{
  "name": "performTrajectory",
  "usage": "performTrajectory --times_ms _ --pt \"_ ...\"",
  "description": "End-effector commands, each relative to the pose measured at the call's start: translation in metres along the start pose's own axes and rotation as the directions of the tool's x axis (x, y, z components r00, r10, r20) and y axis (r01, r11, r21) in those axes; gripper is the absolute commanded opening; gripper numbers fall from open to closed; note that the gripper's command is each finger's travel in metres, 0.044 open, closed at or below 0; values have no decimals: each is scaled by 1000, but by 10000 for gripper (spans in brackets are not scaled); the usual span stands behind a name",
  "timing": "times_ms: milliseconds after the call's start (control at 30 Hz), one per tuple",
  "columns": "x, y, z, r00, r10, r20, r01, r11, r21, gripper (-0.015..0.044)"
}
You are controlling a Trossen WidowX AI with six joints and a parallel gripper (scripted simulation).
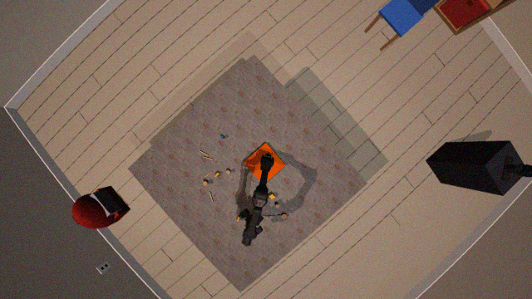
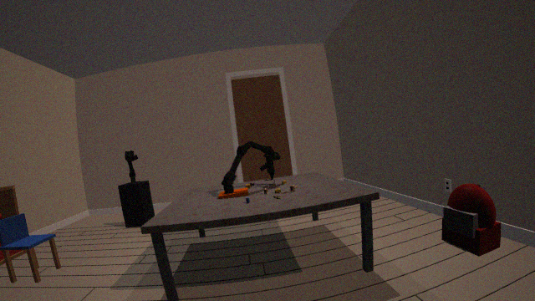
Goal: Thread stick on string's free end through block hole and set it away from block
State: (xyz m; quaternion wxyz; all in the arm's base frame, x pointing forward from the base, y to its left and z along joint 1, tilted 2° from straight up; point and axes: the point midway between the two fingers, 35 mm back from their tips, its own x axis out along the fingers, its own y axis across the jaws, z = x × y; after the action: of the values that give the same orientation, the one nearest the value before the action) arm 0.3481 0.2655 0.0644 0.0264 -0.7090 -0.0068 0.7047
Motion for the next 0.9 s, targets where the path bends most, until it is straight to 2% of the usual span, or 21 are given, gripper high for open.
performTrajectory --times_ms 0,867 --pt "4 5 2 1000 2 -1 -2 1000 -3 0" --pt "24 26 15 1000 4 5 -4 1000 -3 0"
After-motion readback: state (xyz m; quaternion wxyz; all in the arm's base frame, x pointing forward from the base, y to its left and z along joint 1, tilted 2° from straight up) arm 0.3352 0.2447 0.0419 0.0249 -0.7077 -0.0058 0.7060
